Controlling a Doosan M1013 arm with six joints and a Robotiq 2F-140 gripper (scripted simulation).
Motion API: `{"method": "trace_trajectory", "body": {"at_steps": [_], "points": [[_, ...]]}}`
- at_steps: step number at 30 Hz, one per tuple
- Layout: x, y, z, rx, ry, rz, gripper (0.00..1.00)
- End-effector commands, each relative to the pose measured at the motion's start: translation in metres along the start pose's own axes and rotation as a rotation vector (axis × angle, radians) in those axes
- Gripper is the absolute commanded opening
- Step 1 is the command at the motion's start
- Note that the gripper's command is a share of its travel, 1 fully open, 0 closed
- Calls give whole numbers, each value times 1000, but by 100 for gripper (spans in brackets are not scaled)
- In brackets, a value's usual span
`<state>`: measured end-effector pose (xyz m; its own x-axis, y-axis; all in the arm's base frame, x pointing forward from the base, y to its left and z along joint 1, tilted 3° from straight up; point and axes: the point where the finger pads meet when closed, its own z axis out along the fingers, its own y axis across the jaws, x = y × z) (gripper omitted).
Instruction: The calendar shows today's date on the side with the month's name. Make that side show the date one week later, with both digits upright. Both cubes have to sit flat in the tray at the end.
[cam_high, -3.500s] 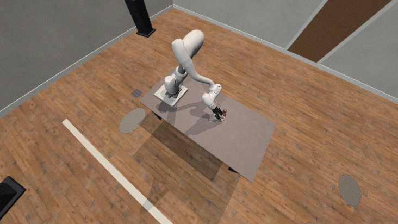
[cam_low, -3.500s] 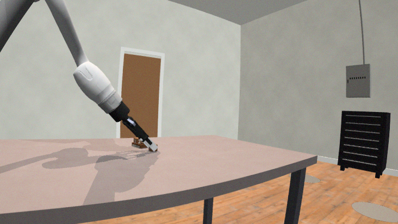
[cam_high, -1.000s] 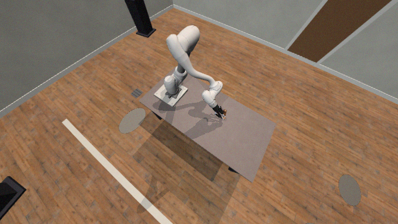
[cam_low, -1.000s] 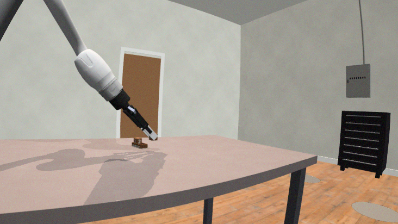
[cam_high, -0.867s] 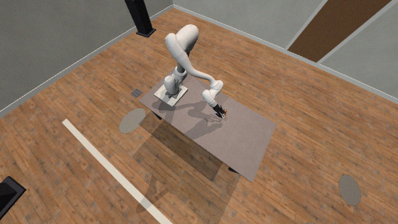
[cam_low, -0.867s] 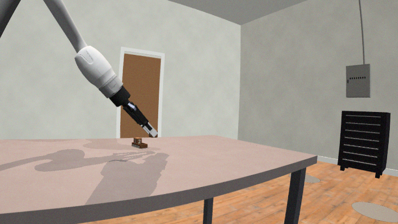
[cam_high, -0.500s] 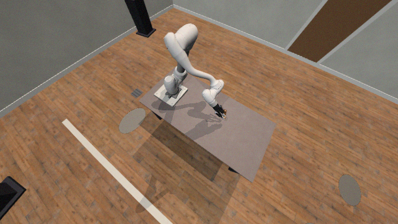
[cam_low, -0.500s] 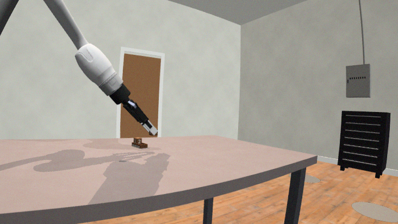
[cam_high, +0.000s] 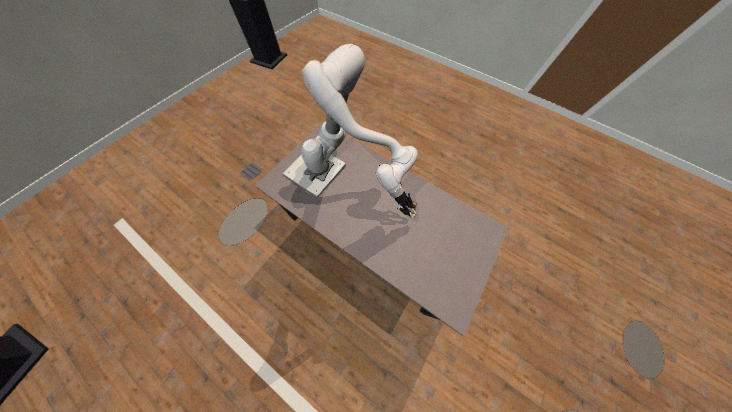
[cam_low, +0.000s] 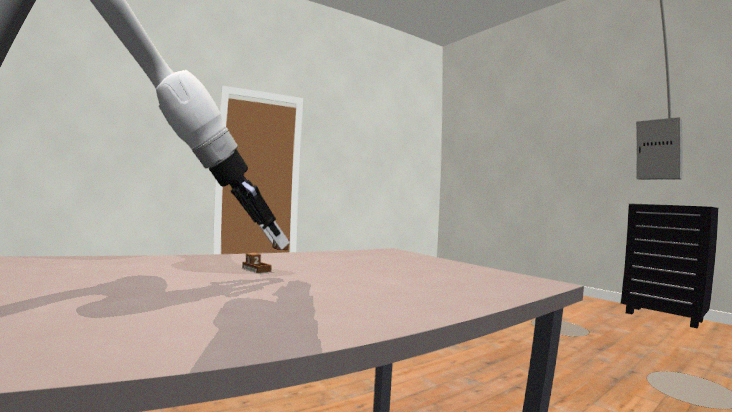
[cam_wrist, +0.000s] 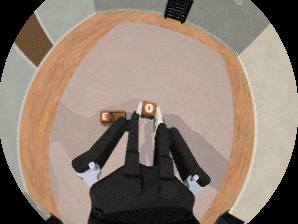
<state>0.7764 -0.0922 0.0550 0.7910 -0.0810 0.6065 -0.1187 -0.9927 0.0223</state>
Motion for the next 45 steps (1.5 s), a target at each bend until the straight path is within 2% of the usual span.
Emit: {"method": "trace_trajectory", "body": {"at_steps": [1, 4, 11, 20, 28, 37, 45], "points": [[1, 4, -1, -18, -111, 2, 24], [2, 9, -3, -32, -154, 4, 24], [5, 9, -2, -33, -169, 4, 24], [9, 9, -2, -32, -407, 8, 24], [12, 9, 0, -32, -431, 9, 24], [15, 9, 1, -31, -670, 12, 24], [18, 9, 3, -31, -693, 13, 24]]}}
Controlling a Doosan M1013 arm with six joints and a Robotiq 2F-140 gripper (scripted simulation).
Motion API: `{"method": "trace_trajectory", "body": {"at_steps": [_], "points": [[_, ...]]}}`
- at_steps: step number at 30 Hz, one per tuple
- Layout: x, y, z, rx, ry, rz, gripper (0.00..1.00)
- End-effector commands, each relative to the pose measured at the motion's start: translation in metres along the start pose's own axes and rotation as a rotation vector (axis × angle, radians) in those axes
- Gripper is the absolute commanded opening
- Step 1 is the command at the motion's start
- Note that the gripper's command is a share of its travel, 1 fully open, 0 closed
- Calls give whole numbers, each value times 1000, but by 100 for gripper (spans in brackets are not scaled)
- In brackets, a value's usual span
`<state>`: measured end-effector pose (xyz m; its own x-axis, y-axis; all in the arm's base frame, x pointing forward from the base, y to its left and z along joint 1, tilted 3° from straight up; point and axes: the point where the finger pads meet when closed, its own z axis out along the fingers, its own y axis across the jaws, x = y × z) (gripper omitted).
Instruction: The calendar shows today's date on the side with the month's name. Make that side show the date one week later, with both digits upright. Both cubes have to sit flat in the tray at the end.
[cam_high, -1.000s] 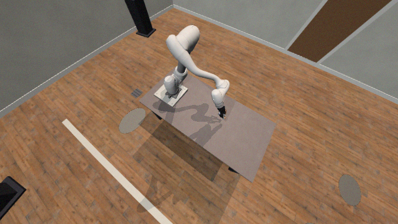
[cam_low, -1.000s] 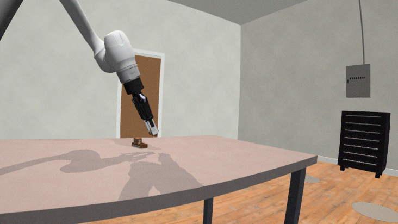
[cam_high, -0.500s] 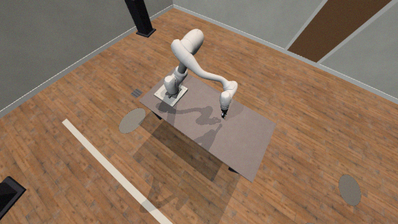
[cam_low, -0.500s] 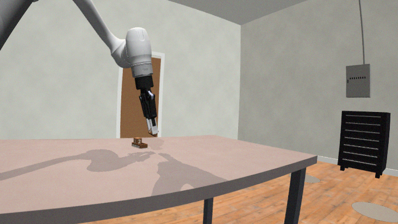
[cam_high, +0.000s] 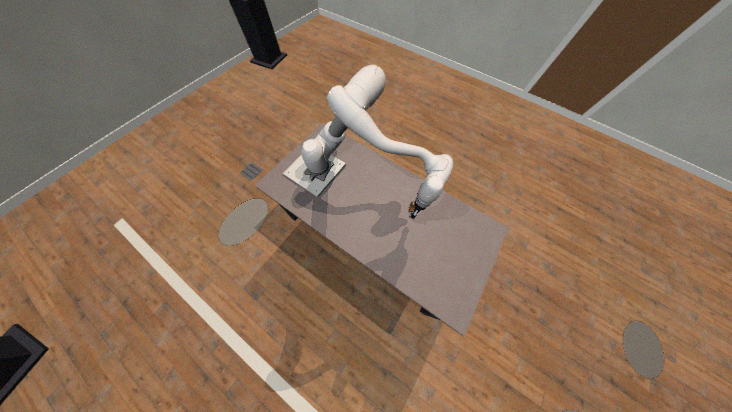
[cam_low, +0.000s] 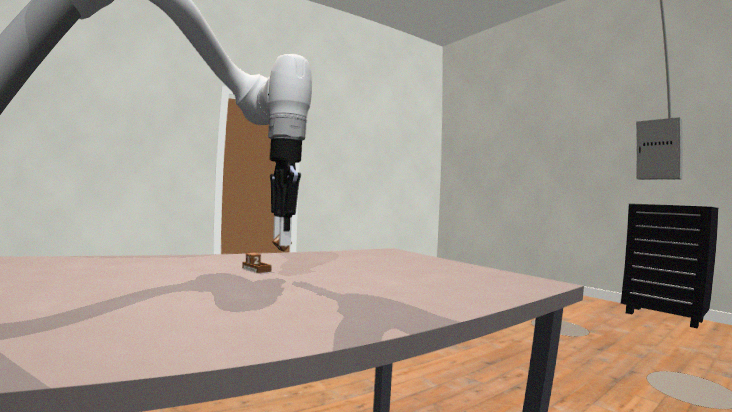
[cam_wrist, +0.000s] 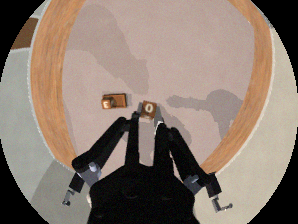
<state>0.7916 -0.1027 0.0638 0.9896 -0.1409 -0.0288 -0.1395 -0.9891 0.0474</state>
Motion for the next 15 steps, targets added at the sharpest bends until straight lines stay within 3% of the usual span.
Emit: {"method": "trace_trajectory", "body": {"at_steps": [1, 9, 15], "points": [[1, 0, 1, 0, -29, 0, 24], [3, 0, 0, 0, -251, 0, 24], [7, 0, 1, 0, -258, 0, 24]]}}
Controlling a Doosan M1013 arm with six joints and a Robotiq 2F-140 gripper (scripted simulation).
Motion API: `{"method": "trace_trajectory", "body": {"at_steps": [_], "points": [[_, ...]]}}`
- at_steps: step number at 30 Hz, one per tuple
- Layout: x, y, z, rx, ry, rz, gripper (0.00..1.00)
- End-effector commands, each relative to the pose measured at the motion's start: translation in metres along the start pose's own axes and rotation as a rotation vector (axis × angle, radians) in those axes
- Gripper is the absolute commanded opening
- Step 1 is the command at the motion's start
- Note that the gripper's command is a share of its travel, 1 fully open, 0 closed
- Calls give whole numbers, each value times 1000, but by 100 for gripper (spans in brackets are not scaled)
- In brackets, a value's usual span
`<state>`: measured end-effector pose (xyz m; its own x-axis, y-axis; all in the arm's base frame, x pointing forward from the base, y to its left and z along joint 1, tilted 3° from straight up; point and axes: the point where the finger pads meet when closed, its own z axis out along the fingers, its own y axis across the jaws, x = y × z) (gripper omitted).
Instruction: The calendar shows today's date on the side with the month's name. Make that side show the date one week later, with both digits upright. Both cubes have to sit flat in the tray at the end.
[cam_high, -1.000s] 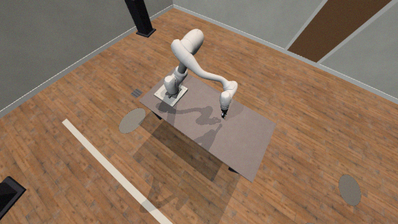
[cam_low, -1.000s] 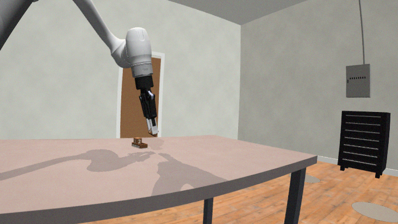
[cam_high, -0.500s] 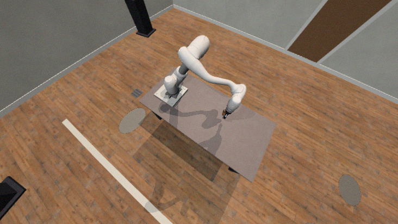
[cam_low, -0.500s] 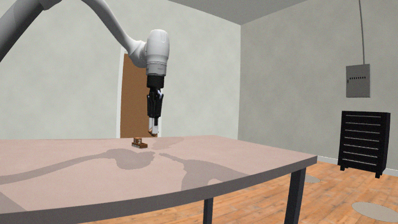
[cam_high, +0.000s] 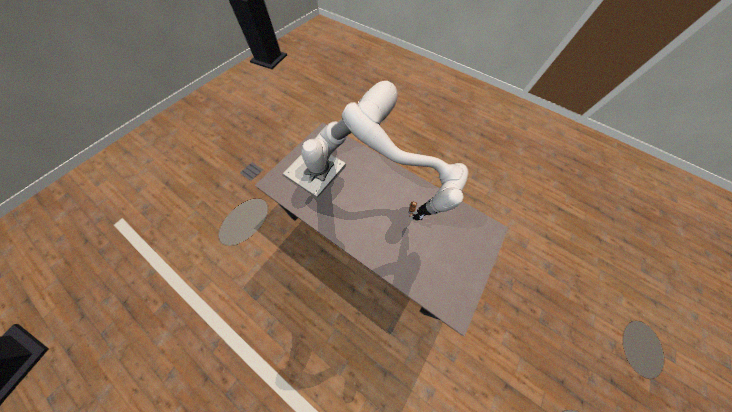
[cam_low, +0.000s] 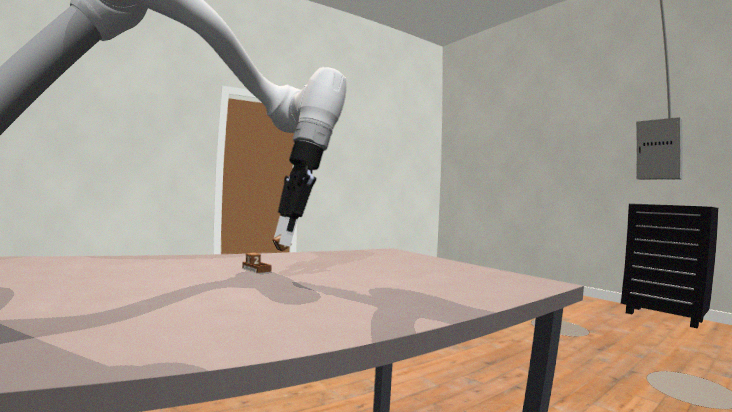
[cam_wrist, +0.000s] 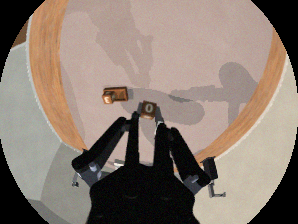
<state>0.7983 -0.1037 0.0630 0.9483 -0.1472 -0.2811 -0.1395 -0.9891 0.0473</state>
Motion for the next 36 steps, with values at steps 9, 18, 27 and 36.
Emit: {"method": "trace_trajectory", "body": {"at_steps": [9, 18, 27, 36], "points": [[4, 0, 1, 0, -216, 0, 24], [7, 0, 1, 0, -268, 0, 24], [10, 0, 2, 0, -503, 0, 24], [14, 0, 4, 0, -525, 0, 24]]}}
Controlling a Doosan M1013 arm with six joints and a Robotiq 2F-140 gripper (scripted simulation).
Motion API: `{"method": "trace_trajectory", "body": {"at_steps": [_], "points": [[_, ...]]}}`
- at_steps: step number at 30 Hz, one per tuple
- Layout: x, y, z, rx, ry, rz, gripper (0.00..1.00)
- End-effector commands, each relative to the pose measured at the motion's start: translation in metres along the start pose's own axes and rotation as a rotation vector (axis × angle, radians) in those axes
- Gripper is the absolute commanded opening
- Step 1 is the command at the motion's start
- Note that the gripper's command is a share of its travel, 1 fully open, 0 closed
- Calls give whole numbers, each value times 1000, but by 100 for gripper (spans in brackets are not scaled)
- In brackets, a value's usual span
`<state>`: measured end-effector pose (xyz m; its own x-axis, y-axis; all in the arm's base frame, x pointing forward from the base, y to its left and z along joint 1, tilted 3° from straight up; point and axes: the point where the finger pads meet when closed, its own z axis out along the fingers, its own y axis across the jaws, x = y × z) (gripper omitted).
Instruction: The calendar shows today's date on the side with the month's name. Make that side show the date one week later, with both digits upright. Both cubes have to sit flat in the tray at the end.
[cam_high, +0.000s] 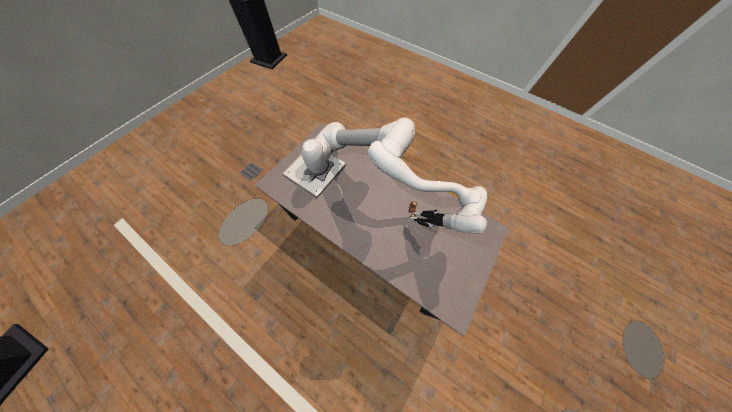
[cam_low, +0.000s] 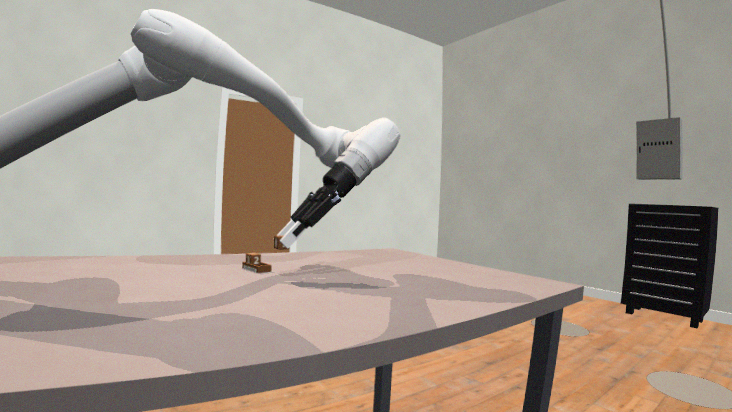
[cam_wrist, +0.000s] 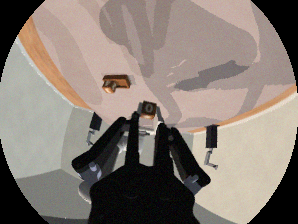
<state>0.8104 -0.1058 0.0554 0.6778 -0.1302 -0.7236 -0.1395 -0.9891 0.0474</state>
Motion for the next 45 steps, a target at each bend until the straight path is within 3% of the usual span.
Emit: {"method": "trace_trajectory", "body": {"at_steps": [1, 22, 45], "points": [[0, 0, 0, 0, 0, 0, 24], [3, 0, 3, 0, 0, 0, 24], [26, 0, 26, 0, 0, 0, 24]]}}
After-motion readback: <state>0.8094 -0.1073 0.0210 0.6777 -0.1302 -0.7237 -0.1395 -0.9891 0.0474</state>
